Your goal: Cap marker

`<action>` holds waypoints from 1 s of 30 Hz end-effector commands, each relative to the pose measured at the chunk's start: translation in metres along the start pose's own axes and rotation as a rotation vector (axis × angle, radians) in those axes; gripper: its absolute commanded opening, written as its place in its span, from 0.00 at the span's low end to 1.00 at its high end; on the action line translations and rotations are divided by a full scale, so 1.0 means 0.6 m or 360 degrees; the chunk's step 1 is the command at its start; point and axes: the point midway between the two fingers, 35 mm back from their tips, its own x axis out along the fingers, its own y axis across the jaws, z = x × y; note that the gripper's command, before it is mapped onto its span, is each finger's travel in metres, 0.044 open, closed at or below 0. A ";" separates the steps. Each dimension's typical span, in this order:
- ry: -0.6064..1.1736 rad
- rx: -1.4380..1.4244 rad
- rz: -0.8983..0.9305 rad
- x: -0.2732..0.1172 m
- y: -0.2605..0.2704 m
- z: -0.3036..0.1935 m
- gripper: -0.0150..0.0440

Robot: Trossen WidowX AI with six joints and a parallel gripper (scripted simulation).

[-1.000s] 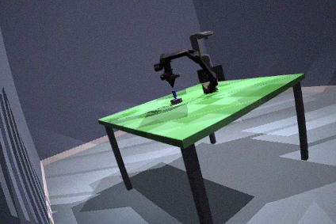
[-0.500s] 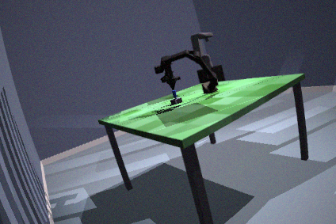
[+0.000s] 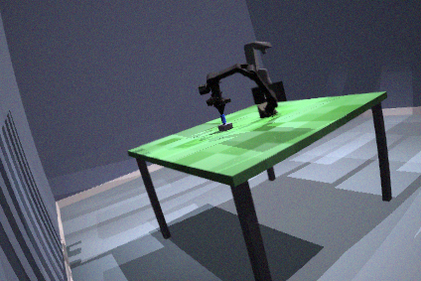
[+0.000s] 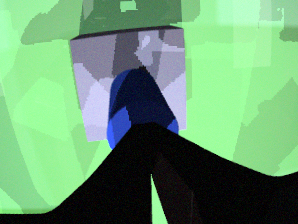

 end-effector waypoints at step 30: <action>-0.0191 0.0162 -0.0130 -0.149 0.003 -0.007 1.00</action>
